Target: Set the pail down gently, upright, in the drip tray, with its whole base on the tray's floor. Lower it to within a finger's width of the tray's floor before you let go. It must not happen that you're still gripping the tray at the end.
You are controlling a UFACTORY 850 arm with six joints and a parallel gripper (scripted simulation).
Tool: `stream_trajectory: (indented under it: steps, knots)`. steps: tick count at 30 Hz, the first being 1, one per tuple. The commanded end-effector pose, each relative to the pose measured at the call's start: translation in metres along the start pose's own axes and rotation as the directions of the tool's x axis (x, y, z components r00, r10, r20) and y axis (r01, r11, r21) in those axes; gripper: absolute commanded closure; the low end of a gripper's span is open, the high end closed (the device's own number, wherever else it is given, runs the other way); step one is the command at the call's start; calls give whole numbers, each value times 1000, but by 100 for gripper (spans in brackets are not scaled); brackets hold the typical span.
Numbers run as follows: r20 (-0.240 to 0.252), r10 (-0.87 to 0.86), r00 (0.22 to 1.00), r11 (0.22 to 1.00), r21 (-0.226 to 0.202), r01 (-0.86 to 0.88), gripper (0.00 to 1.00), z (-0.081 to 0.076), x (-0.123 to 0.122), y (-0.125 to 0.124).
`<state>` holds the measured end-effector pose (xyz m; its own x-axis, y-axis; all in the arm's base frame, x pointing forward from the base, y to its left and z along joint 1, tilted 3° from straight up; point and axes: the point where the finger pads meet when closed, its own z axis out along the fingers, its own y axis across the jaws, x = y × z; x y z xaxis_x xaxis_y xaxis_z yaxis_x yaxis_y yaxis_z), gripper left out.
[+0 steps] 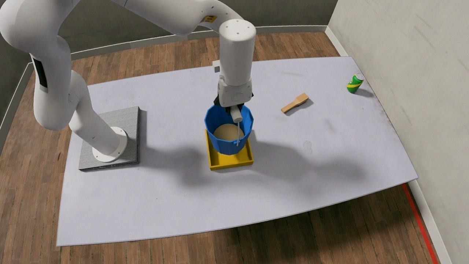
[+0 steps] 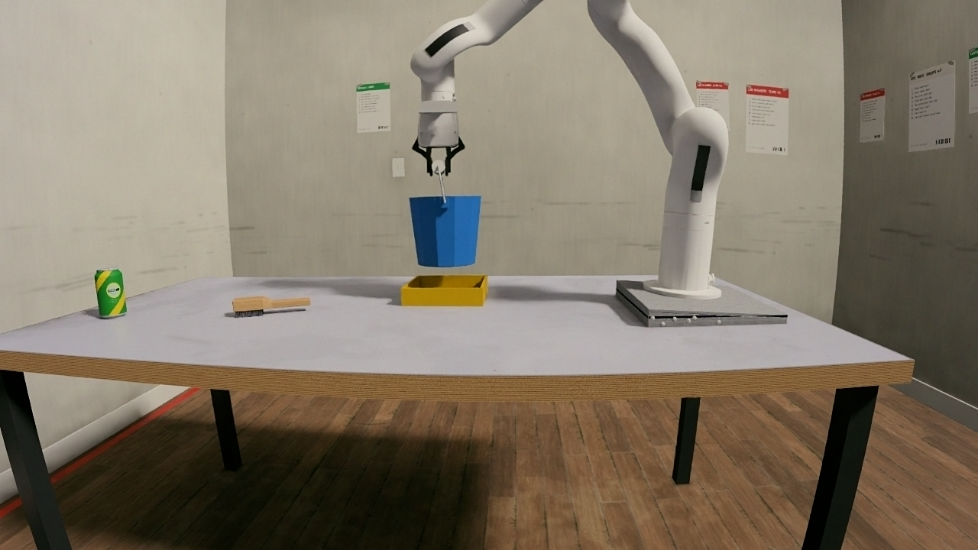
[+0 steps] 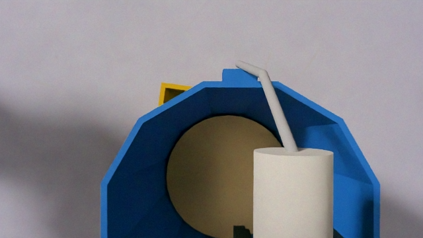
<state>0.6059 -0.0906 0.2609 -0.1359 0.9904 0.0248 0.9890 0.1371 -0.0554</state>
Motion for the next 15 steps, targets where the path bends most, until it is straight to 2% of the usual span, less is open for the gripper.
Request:
stream_trajectory:
  steps: [1, 15]
  knots:
    - [1, 0, 1000, 1000, -3, 0, 100, -1, 0, 1]
    - [1, 0, 1000, 1000, -3, 0, 100, 1, 0, 1]
